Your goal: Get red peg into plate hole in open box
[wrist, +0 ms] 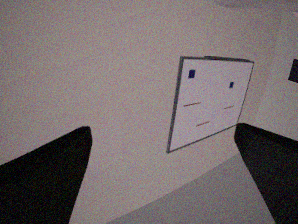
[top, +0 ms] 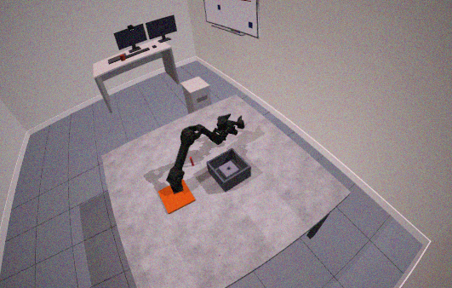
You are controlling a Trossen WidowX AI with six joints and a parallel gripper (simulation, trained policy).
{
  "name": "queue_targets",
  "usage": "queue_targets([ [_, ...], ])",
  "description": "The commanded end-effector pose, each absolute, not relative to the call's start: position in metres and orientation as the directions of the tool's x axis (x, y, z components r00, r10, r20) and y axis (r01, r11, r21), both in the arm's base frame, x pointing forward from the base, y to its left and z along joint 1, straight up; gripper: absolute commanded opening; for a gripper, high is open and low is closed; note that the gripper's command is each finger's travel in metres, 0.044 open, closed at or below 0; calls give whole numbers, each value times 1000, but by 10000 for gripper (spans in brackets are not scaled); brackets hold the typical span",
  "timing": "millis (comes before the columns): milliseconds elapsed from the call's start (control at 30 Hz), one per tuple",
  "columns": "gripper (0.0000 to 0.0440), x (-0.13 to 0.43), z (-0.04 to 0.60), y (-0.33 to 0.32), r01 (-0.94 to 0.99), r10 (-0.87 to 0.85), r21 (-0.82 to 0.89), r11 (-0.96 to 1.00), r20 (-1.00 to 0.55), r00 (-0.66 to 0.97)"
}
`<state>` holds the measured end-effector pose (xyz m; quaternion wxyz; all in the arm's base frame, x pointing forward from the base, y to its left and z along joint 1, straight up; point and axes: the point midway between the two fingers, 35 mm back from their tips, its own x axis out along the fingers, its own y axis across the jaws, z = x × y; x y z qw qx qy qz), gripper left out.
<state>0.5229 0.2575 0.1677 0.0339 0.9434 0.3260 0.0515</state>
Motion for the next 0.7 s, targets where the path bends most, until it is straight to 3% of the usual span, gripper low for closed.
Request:
queue_targets([
  [0,422,522,165,259,614,621,111,-781,50,782],
  [33,440,521,160,262,619,625,123,-776,17,780],
  [667,440,444,145,287,804,604,327,-496,-535,591],
])
